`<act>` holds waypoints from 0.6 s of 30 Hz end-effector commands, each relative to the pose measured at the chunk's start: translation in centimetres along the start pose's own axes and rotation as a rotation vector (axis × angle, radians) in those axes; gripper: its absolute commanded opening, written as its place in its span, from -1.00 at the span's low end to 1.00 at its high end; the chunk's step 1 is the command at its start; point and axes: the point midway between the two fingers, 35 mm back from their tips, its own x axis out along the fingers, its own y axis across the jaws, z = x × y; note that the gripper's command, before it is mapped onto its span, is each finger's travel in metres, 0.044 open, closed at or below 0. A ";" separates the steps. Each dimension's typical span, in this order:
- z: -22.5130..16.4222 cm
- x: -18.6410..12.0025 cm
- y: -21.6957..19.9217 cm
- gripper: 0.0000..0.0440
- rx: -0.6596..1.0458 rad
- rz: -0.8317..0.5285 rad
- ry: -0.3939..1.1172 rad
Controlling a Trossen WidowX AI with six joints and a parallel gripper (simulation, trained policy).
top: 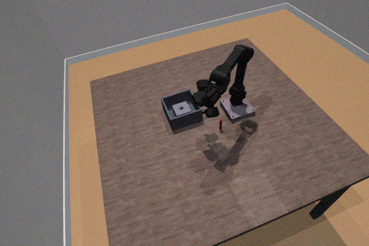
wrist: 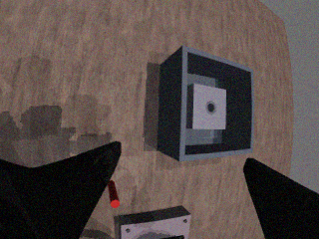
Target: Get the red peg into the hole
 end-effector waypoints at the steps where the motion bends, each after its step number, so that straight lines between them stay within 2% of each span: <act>1: -1.9 0.5 0.5 1.00 0.084 0.011 0.056; 10: -7.7 2.8 2.4 1.00 0.335 0.010 0.223; 18: -10.9 5.4 4.5 1.00 0.477 0.019 0.298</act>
